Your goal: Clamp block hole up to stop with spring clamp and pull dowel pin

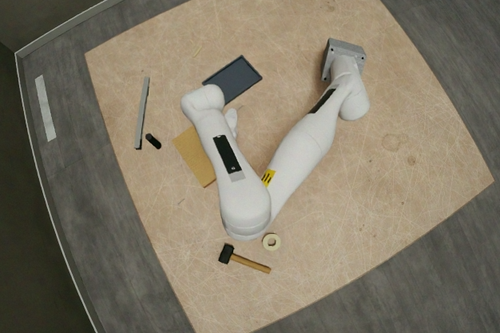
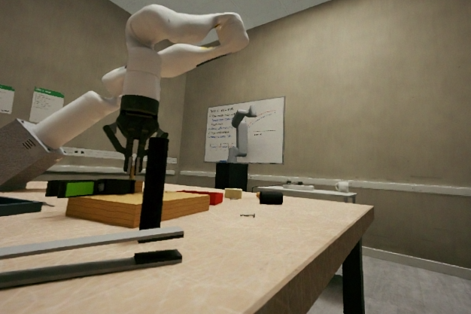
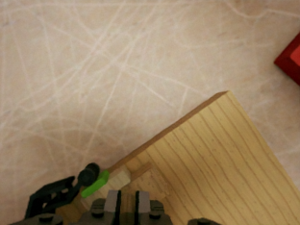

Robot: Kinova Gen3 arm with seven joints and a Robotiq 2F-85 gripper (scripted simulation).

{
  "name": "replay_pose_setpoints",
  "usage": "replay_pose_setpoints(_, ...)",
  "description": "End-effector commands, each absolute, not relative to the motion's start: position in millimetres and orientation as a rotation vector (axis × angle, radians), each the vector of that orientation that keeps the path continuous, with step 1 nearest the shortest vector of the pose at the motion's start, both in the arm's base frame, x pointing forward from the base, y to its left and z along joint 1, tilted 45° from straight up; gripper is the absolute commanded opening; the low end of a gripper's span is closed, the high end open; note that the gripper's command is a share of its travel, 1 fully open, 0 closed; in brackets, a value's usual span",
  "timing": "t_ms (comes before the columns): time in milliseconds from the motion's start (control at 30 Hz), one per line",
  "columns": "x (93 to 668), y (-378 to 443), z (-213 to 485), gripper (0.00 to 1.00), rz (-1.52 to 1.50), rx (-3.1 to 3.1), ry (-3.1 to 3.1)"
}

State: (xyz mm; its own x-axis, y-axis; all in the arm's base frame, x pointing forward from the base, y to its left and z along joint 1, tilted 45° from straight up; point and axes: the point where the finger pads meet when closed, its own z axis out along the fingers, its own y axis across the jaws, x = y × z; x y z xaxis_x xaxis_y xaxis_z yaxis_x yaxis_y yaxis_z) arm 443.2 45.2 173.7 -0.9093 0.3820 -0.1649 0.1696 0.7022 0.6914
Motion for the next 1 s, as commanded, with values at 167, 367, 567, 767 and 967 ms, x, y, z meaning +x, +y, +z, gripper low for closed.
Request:
replay_pose_setpoints(167,443.5,44.2,174.8,0.1,0.998,0.347,2.609)
replay_pose_setpoints(367,443.5,44.1,174.9,0.1,0.982,0.287,2.605)
replay_pose_setpoints(567,443.4,44.1,174.9,0.1,0.967,0.226,2.599)
replay_pose_setpoints(767,443.4,44.1,174.9,0.1,0.948,0.154,2.591)
replay_pose_setpoints(967,443.4,44.0,175.0,0.1,0.935,0.106,2.585)
